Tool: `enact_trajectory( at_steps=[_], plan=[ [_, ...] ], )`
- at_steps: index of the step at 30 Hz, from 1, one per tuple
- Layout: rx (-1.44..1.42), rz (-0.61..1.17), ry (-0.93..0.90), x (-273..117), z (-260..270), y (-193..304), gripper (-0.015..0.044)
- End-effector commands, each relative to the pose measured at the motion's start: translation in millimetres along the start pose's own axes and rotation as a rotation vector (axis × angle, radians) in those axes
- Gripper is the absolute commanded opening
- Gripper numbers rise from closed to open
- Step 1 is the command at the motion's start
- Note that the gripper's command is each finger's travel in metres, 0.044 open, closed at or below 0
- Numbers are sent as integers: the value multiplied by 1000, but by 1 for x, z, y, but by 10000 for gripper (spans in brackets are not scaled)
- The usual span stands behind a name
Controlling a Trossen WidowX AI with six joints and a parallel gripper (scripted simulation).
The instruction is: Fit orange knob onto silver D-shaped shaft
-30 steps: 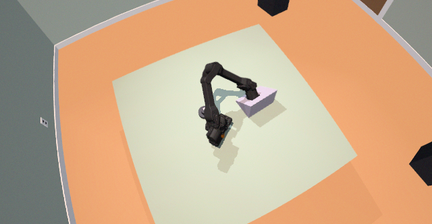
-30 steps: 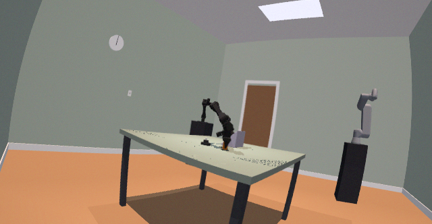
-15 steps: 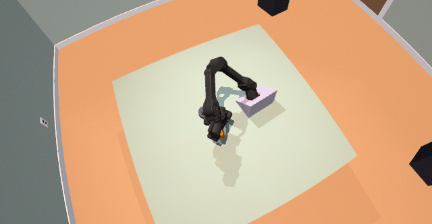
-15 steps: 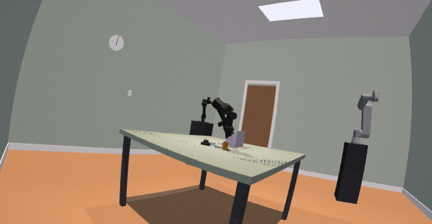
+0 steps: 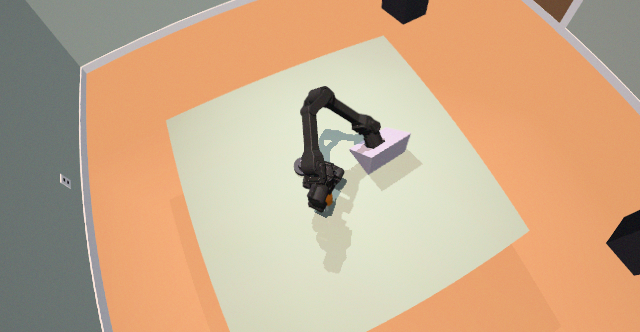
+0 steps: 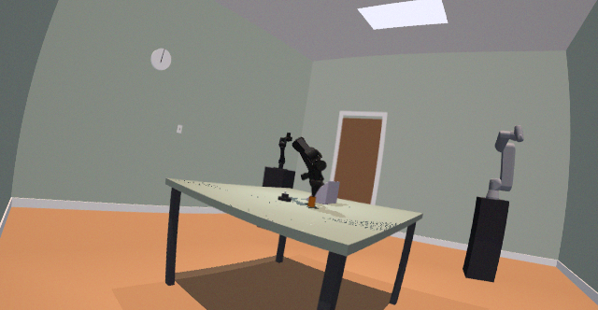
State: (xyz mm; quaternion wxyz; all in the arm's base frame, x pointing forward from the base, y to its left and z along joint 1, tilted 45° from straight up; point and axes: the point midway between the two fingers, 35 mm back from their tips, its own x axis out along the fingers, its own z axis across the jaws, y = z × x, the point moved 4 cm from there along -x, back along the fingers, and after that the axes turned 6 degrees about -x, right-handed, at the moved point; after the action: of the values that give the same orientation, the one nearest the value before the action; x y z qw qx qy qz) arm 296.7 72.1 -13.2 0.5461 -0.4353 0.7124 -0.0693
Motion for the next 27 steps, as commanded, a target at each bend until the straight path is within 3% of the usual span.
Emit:
enact_trajectory(
  at_steps=[1,27],
  plan=[
    [-4,-6,0,6,1,0,440],
    [-4,-8,1,48,0,-1,440]
  ],
)
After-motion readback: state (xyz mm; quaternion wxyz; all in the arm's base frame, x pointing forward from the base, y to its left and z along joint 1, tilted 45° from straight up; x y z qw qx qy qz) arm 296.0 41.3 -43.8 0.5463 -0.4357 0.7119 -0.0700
